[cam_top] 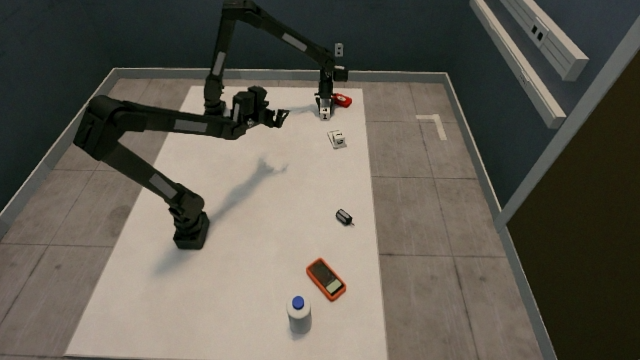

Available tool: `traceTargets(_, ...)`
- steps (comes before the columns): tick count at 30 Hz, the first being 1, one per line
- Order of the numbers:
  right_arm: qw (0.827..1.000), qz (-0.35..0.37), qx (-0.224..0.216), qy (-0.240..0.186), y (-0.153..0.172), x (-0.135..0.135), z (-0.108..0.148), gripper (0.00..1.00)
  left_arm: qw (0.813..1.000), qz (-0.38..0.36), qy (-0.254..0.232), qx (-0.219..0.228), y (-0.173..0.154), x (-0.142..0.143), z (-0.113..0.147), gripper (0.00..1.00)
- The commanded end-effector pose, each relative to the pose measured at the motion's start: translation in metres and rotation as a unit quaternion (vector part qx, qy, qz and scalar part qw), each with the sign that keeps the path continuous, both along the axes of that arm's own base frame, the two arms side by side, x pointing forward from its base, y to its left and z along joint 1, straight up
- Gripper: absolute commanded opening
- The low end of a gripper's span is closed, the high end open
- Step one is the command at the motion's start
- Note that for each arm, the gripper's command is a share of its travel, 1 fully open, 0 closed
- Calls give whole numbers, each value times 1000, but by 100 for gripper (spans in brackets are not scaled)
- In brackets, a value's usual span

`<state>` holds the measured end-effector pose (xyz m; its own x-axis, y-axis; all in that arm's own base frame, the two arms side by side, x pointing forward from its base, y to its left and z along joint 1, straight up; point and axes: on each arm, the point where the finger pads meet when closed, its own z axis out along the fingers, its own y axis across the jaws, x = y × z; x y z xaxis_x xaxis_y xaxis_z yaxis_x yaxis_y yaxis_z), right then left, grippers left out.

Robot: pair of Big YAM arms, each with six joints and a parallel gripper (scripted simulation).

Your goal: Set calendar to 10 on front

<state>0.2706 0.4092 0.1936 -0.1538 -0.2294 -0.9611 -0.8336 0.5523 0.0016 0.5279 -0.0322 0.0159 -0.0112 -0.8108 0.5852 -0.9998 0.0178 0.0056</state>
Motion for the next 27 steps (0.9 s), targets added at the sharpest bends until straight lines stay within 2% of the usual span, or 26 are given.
traceTargets(1,1000,1,2,-2,2,0,4,100,1000,0,-8,1,1,4,5,40)
traceTargets(6,1000,1,2,-2,2,0,4,100,1000,0,-8,1,1,4,5,40)
traceTargets(7,1000,1,2,-2,2,0,4,100,1000,0,-8,1,1,4,5,51)
traceTargets(8,1000,1,2,-2,2,0,4,100,1000,0,-8,1,1,4,5,56)
traceTargets(9,1000,1,2,-2,2,0,4,100,1000,1,-25,3,8,6,17,67)
traceTargets(10,1000,1,2,-2,2,0,4,100,1000,1,-23,3,8,3,17,69)
traceTargets(17,1000,1,2,-2,2,0,4,100,999,2,-38,6,13,4,32,69)
traceTargets(22,1000,1,2,-2,2,0,4,100,1000,-1,-26,4,11,-3,23,69)
traceTargets(25,1000,1,2,-2,2,0,4,100,999,2,-53,10,19,12,51,69)
traceTargets(27,1000,1,2,-2,2,0,4,100,999,2,-54,9,21,12,56,69)
